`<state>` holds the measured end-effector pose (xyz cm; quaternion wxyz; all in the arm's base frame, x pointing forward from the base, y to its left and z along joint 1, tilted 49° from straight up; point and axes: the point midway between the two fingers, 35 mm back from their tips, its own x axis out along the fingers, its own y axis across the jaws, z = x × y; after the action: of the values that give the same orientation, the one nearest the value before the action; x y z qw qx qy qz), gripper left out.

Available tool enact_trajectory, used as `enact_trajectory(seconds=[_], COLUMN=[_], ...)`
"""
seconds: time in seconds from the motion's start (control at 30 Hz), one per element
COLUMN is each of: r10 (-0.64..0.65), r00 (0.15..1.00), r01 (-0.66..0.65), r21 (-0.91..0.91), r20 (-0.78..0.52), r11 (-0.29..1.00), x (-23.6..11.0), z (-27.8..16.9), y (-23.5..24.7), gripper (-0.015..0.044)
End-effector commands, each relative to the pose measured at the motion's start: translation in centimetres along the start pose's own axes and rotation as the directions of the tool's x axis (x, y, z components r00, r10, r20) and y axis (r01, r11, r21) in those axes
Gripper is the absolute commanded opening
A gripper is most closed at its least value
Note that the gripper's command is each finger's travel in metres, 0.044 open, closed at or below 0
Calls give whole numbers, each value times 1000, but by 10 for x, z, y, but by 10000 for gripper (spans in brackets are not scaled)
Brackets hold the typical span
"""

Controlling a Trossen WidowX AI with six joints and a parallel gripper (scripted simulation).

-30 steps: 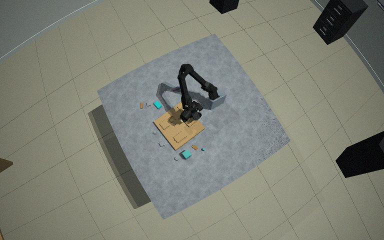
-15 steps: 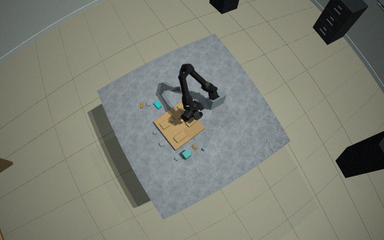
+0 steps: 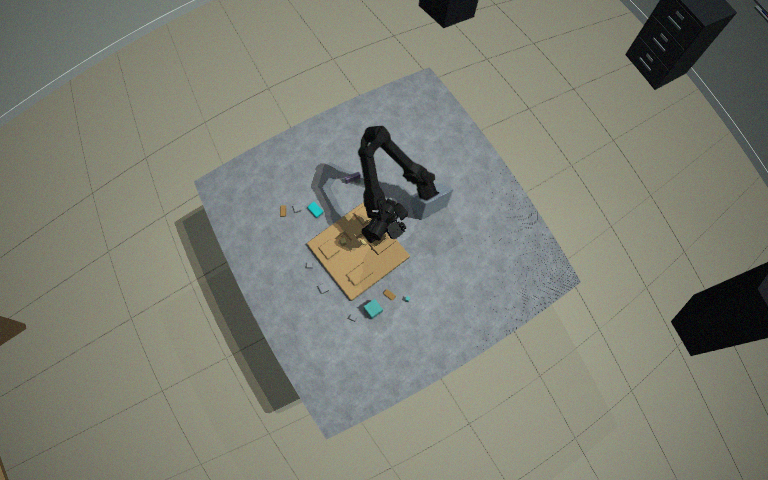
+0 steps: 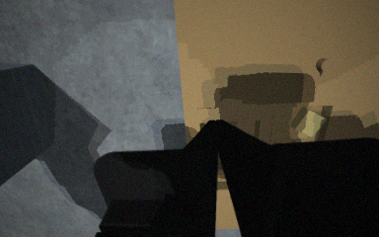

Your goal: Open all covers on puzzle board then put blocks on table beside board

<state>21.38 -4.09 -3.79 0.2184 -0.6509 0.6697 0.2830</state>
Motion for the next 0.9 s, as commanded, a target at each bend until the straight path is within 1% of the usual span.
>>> enact_trajectory(seconds=[0.0,0.37,0.4,0.47,0.63,0.87], r10=[-1,-1,0,0,-2,-4], r00=[1000,1000,1000,1000,1000,1000], r01=[1,1,0,0,1,1], r21=[8,8,8,68,291,582], r20=[6,5,0,0,2,4], r11=[1000,1000,1000,998,957,813], x=[-7,-21,-16,-17,-24,-30], z=[0,0,0,3,15,36], y=[-2,-1,-1,-8,-34,-70], gripper=[0,0,0,0,0,0])
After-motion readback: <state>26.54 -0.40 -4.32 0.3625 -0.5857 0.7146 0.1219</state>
